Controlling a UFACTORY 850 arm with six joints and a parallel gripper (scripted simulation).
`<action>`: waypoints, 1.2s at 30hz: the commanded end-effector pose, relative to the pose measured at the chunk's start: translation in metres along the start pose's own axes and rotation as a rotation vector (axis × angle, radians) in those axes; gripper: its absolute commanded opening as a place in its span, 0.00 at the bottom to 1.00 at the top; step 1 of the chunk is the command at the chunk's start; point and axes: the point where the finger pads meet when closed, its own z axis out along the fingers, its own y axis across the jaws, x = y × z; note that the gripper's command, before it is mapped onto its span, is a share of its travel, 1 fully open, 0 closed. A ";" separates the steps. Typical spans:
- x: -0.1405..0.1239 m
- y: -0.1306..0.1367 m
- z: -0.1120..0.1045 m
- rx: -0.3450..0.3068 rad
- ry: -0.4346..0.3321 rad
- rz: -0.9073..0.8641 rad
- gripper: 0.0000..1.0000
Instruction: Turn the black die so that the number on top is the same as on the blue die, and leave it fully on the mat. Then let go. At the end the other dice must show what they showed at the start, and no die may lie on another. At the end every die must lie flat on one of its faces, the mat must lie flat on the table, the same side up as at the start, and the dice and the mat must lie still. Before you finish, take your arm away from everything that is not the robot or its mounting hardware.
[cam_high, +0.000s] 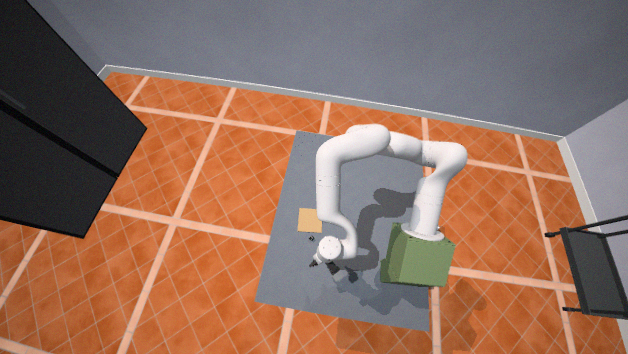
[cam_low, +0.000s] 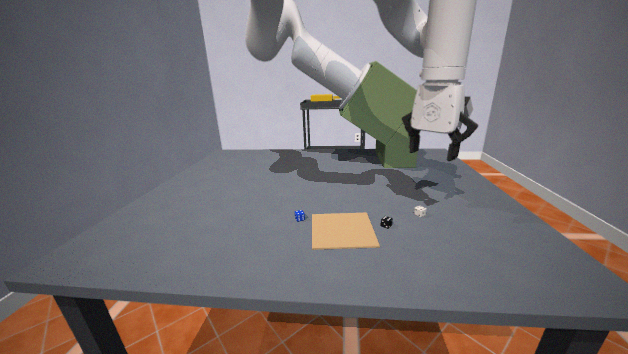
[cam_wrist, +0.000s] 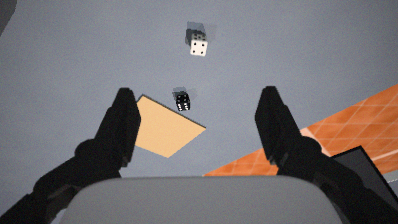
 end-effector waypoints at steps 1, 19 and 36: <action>-0.047 -0.004 0.000 -0.005 0.002 -0.058 1.00; -0.128 -0.024 0.008 -0.002 -0.001 -0.163 1.00; -0.122 -0.025 0.059 -0.002 -0.001 -0.163 1.00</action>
